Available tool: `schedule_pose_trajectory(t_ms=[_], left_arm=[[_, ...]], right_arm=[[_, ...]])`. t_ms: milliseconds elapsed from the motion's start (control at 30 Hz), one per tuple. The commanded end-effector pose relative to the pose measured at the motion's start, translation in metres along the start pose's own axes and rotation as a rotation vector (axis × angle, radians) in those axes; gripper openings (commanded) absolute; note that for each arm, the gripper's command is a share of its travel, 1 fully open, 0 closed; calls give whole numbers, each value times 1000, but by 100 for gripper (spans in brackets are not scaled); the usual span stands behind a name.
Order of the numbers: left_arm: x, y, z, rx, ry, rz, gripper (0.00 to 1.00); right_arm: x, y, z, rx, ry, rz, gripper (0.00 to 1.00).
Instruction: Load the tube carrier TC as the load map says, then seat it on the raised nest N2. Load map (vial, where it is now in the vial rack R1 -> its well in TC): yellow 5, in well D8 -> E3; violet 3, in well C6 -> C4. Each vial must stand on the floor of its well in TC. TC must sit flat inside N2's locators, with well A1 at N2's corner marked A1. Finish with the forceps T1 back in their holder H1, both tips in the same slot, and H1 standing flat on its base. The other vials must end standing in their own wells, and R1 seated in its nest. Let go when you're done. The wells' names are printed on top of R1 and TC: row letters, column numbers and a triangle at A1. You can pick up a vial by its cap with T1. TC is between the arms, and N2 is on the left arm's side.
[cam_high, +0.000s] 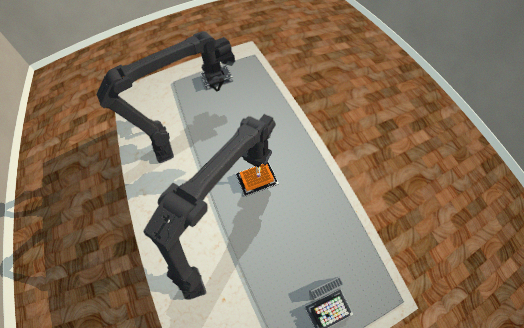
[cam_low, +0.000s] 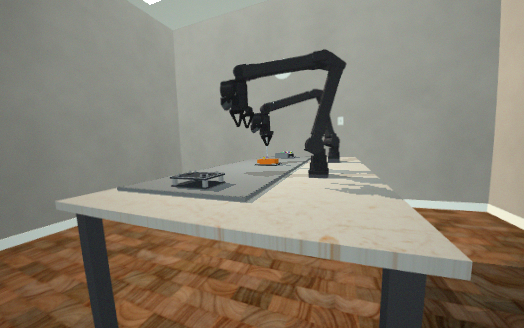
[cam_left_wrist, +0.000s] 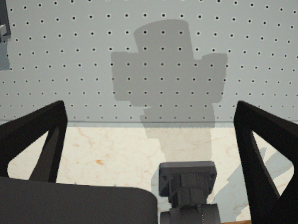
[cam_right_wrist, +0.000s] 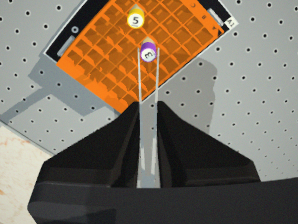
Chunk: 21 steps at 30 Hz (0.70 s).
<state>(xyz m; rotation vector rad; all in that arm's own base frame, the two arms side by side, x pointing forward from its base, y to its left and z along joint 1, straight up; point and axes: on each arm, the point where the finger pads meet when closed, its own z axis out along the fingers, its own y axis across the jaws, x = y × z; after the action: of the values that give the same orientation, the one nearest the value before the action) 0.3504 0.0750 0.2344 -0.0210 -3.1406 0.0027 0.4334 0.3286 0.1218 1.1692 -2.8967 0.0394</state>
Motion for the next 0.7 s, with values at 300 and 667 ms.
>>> schedule_pose_trajectory(t_ms=[300, 667], left_arm=[[-9, 2, -14, -10, -36, 1, 100], [-9, 2, -14, -10, -36, 1, 100]], right_arm=[[-15, -8, -44, 4, -74, 9, 11], [-16, -8, -51, 2, -74, 9, 11]])
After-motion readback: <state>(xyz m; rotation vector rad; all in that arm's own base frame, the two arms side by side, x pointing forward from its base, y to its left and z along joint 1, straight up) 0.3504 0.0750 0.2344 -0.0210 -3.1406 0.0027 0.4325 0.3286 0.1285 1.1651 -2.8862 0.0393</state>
